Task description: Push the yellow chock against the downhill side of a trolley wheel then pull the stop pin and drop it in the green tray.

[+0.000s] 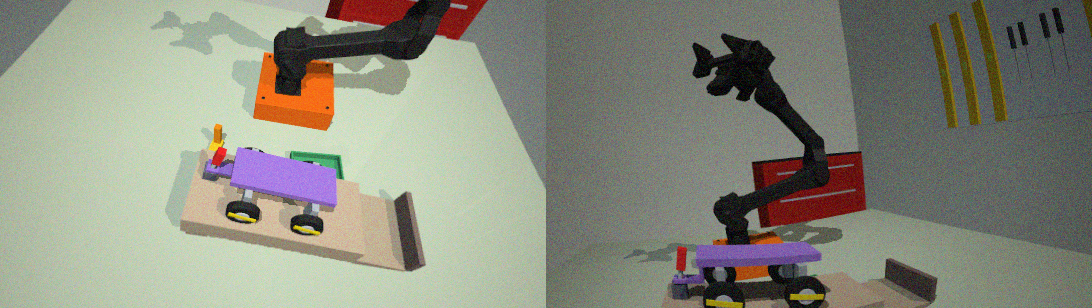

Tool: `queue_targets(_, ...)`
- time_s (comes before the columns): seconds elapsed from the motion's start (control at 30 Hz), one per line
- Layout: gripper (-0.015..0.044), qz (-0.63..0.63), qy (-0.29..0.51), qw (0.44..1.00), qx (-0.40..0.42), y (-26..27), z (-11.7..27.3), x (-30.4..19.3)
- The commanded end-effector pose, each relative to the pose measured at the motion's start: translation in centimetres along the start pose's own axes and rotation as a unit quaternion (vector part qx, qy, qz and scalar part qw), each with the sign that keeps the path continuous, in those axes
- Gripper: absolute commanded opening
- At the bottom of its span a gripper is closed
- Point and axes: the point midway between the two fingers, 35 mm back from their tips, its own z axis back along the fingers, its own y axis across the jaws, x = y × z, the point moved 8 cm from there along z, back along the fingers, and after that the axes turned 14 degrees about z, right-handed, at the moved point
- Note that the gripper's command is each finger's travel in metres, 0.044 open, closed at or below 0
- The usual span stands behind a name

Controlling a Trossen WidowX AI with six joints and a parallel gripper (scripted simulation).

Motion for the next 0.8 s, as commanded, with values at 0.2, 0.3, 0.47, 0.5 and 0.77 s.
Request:
queue_targets(0.2, 0.0216, -0.194, -0.045, 0.980, 0.012, 2.1, -1.7, 2.0)
queue_targets(0.3, 0.0190, -0.295, -0.071, 0.953, 0.023, 3.0, -2.6, 3.3)
queue_targets(0.47, 0.0190, -0.451, -0.133, 0.882, 0.035, 4.2, -4.6, 6.5)
queue_targets(0.5, 0.0190, -0.478, -0.141, 0.866, 0.042, 4.4, -4.8, 6.9)
queue_targets(0.77, 0.0190, -0.670, -0.200, 0.706, 0.113, 5.2, -6.9, 10.6)
